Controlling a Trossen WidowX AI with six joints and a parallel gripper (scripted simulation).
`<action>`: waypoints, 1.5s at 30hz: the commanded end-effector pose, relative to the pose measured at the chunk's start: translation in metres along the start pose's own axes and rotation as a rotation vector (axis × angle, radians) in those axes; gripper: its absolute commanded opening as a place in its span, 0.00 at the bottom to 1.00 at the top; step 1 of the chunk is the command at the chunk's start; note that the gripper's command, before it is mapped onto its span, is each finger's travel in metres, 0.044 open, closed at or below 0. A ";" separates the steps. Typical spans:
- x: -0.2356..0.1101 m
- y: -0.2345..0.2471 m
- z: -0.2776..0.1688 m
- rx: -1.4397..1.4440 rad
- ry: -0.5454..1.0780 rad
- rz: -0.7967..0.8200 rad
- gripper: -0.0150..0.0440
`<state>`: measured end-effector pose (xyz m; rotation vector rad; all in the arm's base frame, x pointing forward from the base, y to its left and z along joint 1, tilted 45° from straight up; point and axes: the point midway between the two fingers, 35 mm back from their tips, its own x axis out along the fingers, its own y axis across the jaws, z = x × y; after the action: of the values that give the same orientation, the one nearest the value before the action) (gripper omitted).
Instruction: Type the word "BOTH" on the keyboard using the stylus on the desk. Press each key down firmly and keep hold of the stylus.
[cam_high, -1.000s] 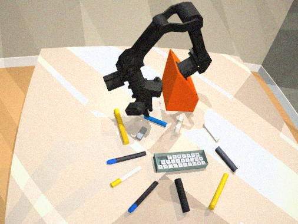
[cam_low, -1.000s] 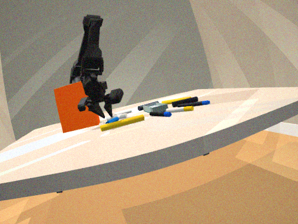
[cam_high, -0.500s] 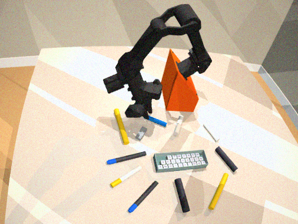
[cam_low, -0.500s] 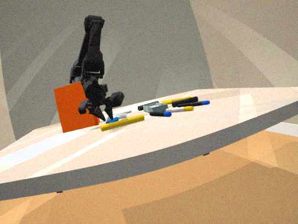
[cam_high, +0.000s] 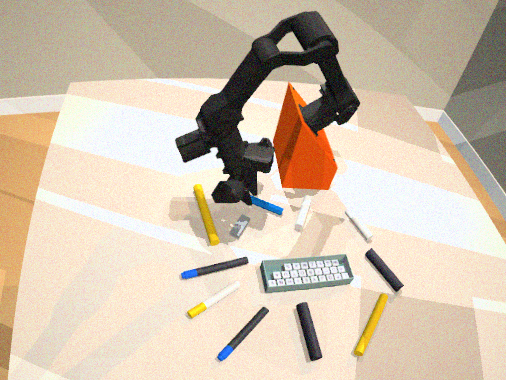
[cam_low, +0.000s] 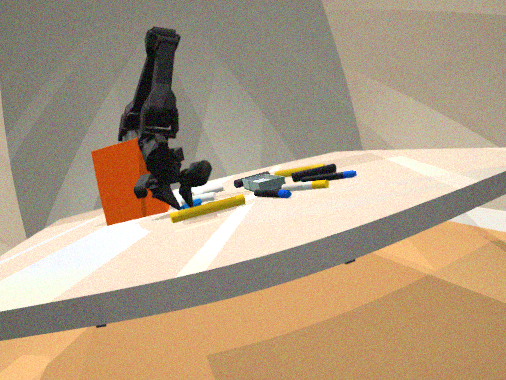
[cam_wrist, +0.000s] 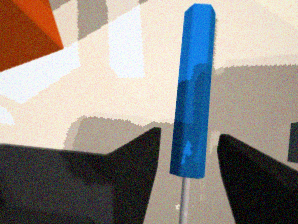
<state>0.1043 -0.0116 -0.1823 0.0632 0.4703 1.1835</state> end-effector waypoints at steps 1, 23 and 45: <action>0.000 0.000 0.000 0.000 0.000 0.000 0.46; -0.044 0.000 0.024 0.001 0.001 -0.002 0.25; -0.060 0.023 -0.001 0.404 0.028 -0.238 0.25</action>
<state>0.0729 -0.0569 -0.1568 0.2750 0.6750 0.9027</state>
